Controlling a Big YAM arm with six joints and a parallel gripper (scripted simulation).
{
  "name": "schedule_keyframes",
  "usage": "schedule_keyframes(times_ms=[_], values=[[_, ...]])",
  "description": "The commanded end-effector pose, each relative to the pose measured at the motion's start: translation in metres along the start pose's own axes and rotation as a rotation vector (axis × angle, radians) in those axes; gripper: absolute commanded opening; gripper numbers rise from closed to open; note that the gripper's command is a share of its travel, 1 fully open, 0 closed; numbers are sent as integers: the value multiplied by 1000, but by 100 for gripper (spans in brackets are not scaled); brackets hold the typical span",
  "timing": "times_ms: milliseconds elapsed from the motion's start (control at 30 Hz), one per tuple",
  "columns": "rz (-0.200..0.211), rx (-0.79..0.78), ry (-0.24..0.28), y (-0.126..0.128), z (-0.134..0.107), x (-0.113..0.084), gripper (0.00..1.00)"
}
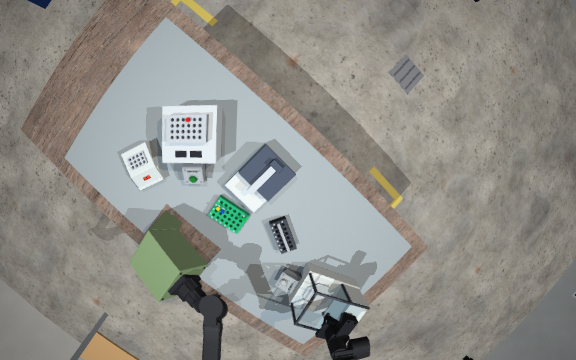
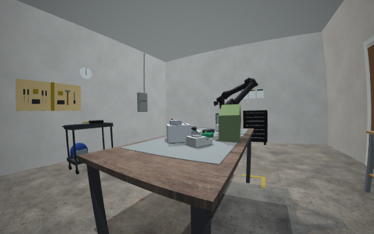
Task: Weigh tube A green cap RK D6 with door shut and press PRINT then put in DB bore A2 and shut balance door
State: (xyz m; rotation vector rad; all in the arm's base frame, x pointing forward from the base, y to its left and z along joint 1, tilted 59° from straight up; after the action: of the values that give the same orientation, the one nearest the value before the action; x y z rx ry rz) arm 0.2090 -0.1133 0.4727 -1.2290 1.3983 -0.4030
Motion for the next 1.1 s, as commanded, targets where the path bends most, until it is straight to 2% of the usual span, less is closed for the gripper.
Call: schedule_keyframes(times_ms=[0, 1067], values=[[-25, 28, -2, -22, -5, -4, 6], [-27, 28, -1, -50, -8, -4, 6]])
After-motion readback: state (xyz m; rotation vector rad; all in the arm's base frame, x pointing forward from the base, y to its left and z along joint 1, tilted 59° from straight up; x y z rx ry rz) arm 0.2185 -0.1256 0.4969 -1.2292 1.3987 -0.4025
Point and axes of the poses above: the point where the finger pads meet when closed, its own x axis out along the fingers, its own y axis across the jaws, z = x × y, the point moved 10 cm from there along -x, back along the fingers, and after that the axes turned 6 degrees about -x, right-handed, at the moved point
